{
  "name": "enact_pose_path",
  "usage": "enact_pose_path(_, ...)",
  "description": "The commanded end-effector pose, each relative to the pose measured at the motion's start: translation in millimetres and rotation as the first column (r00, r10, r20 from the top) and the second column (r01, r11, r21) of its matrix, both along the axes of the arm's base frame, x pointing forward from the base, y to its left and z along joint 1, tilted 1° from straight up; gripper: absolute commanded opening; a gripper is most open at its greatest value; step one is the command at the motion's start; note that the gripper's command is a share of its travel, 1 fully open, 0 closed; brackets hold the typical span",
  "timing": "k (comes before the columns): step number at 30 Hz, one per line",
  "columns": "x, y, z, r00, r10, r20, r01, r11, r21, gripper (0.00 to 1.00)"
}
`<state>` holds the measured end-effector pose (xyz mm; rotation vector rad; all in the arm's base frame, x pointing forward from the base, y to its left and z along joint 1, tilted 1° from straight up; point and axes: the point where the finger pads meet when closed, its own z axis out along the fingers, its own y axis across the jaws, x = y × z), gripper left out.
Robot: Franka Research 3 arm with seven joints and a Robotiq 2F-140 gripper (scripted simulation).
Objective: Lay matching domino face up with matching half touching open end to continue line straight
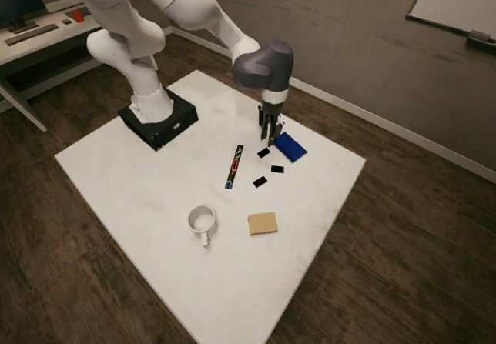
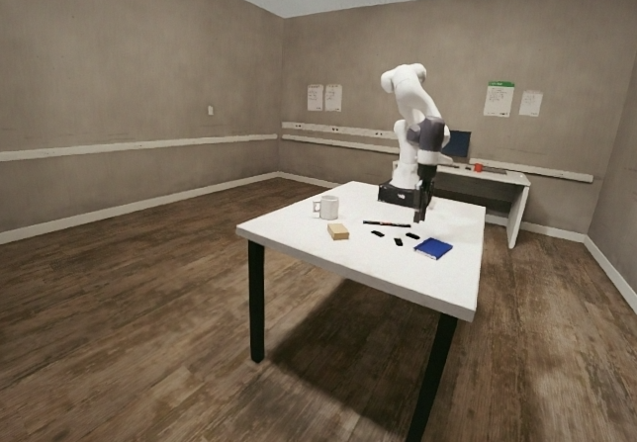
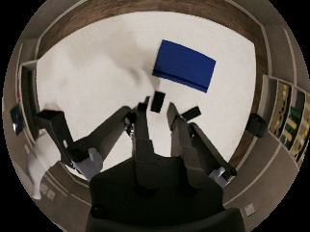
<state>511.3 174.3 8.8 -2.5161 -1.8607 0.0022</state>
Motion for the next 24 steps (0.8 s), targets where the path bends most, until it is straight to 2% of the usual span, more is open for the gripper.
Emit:
enact_pose_path(1, 2.6, 1.0, -5.8, 1.0, 0.009, 0.007, -0.009, 1.0, 0.001, 0.34)
enact_pose_path(24, 2.5, 1.2, -44.2, 1.0, 0.009, 0.007, -0.009, 1.0, 0.001, 0.34)
